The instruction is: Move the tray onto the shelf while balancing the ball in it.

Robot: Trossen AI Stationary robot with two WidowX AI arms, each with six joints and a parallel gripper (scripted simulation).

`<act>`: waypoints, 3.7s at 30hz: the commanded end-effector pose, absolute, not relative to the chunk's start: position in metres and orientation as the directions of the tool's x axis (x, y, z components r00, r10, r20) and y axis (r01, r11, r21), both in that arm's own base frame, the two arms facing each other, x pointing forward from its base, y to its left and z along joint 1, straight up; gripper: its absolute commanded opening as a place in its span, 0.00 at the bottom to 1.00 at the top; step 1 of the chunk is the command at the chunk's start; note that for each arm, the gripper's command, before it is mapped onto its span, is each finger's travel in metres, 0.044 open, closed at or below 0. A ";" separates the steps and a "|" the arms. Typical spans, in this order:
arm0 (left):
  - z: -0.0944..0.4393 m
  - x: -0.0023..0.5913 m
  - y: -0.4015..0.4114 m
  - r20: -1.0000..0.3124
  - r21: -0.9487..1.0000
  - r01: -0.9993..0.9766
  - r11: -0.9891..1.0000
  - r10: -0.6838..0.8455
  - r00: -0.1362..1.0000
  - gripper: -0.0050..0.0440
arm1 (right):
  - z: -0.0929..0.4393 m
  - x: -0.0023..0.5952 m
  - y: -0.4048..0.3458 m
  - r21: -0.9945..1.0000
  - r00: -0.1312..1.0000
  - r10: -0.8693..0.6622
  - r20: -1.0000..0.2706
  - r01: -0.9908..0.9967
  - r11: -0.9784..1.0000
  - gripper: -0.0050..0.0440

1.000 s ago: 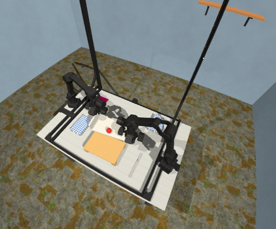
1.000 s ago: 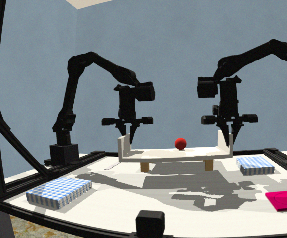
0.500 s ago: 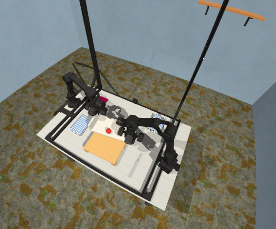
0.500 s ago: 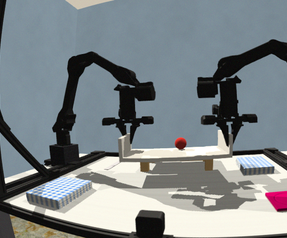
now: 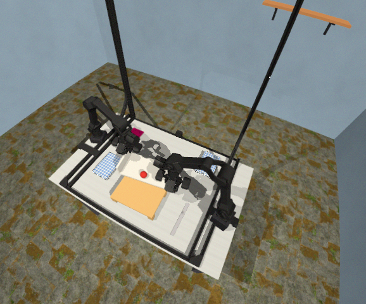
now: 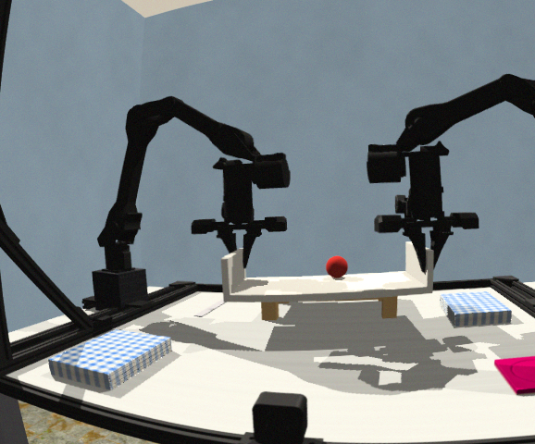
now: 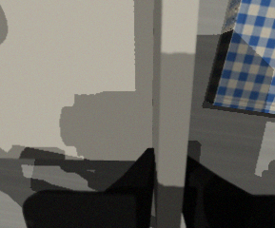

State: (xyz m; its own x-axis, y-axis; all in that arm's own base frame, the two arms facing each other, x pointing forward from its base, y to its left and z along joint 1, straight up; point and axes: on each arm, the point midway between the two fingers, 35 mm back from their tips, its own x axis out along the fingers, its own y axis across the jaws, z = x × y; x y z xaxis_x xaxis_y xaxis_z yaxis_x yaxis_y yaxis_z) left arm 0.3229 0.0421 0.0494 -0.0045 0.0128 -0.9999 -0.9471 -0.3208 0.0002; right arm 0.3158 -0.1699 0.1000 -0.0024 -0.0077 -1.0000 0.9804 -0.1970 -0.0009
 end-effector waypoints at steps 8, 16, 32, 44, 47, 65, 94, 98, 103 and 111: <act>0.052 0.321 0.046 -1.000 0.000 -0.947 -0.323 0.027 -0.009 0.14 | 0.101 0.316 -0.175 0.000 -0.006 -0.028 -1.000 0.981 -0.195 0.14; 0.051 0.320 0.048 -1.000 0.004 -0.947 -0.323 0.003 -0.006 0.14 | 0.101 0.315 -0.177 0.004 0.003 -0.006 -1.000 0.981 -0.195 0.14; 0.051 0.319 0.054 -1.000 0.004 -0.947 -0.323 0.005 -0.005 0.14 | 0.102 0.313 -0.183 0.004 0.002 -0.007 -1.000 0.981 -0.195 0.14; 0.052 0.318 0.058 -1.000 0.001 -0.947 -0.323 0.025 -0.010 0.14 | 0.101 0.312 -0.187 0.001 -0.004 -0.027 -1.000 0.981 -0.195 0.14; 0.051 0.317 0.059 -1.000 0.002 -0.947 -0.323 0.008 -0.005 0.14 | 0.102 0.312 -0.188 0.002 0.000 -0.010 -1.000 0.981 -0.195 0.14; 0.051 0.316 0.065 -1.000 0.002 -0.947 -0.323 0.008 -0.005 0.14 | 0.102 0.310 -0.194 0.002 0.000 -0.009 -1.000 0.981 -0.195 0.14; 0.052 0.314 0.074 -0.999 -0.001 -0.947 -0.323 0.033 -0.010 0.14 | 0.100 0.307 -0.203 -0.001 -0.007 -0.034 -0.999 0.981 -0.195 0.14; 0.051 0.313 0.076 -1.000 0.002 -0.947 -0.323 0.009 -0.005 0.14 | 0.102 0.307 -0.205 0.002 0.000 -0.010 -1.000 0.981 -0.195 0.14; 0.051 0.313 0.077 -1.000 0.001 -0.947 -0.323 0.004 -0.003 0.14 | 0.102 0.307 -0.205 0.002 0.001 -0.004 -1.000 0.981 -0.195 0.14; 0.052 0.312 0.080 -0.999 -0.001 -0.947 -0.323 0.033 -0.010 0.14 | 0.101 0.306 -0.209 -0.001 -0.008 -0.033 -0.999 0.981 -0.195 0.14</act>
